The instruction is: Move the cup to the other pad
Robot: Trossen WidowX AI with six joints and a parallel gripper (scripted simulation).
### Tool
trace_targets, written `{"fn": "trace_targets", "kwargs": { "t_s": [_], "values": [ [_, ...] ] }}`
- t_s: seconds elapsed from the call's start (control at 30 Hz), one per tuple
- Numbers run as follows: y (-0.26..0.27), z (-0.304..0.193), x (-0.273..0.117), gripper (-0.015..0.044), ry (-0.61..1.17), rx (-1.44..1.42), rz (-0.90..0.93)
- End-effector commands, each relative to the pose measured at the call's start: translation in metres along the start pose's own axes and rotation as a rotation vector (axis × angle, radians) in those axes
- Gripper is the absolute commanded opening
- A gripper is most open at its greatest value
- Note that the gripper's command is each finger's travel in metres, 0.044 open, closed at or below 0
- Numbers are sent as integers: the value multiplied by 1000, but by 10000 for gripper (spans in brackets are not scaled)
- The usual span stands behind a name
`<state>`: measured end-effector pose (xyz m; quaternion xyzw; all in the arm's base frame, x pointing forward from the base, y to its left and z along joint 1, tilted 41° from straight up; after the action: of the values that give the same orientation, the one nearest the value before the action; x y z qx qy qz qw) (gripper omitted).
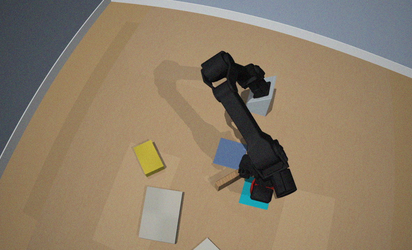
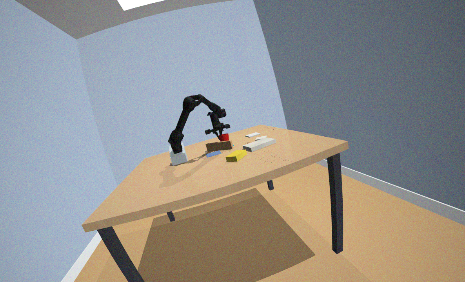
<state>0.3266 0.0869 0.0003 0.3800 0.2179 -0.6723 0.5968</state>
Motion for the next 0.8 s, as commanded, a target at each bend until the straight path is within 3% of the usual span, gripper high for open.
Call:
{"fn": "trace_targets", "kwargs": {
  "t_s": [0.0,0.77],
  "values": [
    [-3,2,10,0,-10,-9,-6],
    [-1,1,12,0,-3,0,-3]
  ]
}}
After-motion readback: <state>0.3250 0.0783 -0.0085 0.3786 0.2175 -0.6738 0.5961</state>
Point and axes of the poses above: the point midway between the two fingers, 35 mm back from their tips, its own x axis out along the fingers, its own y axis across the jaws, z = x × y, the point moved 6 cm from there along -x, back along the fingers, and after that the axes turned 12 degrees about x, right-handed, at the moved point
